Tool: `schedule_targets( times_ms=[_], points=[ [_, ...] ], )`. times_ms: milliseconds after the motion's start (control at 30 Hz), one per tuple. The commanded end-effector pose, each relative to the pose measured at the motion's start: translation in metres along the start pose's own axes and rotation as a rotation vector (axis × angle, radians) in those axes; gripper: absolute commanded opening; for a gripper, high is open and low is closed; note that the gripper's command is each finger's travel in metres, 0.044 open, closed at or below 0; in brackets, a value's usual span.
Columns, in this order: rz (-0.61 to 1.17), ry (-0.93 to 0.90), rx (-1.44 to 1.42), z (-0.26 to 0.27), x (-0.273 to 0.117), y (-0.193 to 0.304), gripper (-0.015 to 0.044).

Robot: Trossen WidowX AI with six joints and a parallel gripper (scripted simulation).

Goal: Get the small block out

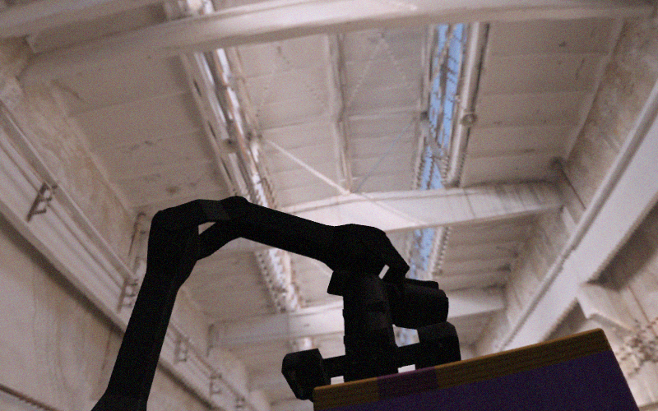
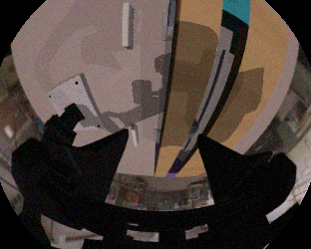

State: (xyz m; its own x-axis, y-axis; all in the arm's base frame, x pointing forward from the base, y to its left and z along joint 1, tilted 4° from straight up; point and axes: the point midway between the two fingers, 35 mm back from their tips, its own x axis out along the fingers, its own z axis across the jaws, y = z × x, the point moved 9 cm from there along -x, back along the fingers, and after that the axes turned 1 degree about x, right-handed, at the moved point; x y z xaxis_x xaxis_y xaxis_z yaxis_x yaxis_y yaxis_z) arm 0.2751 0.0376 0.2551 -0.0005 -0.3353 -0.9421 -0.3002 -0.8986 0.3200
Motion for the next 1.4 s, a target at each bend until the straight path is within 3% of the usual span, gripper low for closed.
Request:
schedule_targets(
  times_ms=[0, 967, 1367],
  points=[
    [-0.001, -0.009, -0.004, 0.001, 0.007, -0.003, 0.04],
    [-0.001, -0.009, -0.004, 0.004, 0.05, -0.021, 0.04],
    [0.002, -0.001, -0.007, 0.002, 0.053, 0.0, 0.04]
  ],
)
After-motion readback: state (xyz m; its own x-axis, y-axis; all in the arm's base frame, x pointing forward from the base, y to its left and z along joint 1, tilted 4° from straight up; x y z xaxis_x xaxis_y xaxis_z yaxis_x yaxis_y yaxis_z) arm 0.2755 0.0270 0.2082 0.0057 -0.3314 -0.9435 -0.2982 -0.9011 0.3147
